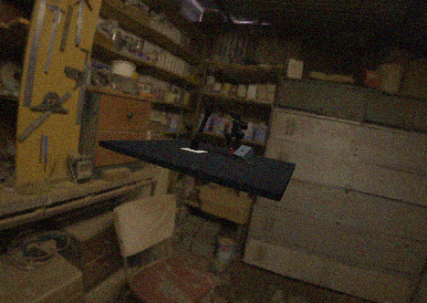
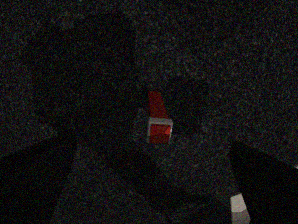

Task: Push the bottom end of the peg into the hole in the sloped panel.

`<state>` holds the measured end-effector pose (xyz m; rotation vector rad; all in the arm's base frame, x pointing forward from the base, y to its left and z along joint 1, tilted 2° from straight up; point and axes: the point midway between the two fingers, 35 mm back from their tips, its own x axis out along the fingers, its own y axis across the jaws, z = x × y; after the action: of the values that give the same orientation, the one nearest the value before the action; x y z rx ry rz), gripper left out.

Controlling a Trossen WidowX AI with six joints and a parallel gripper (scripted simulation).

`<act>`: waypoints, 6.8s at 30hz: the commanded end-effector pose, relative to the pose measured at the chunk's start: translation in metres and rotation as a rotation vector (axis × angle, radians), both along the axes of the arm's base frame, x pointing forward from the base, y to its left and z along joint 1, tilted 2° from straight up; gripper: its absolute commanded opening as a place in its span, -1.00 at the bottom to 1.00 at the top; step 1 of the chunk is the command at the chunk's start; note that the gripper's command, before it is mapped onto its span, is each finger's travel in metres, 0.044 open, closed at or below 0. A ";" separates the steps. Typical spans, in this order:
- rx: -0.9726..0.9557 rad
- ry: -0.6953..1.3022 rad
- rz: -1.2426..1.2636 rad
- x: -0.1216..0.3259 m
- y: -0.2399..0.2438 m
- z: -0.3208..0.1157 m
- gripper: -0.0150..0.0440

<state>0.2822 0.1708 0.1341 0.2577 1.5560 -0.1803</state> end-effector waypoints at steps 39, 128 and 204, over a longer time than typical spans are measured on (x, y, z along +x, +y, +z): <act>-0.002 0.003 0.006 -0.001 0.002 -0.054 0.56; 0.147 0.056 -0.036 0.026 -0.035 0.026 -0.49; 0.460 -0.003 -0.111 0.078 -0.116 0.038 -0.49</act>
<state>0.3568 0.0574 0.1684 0.6954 1.5829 0.0799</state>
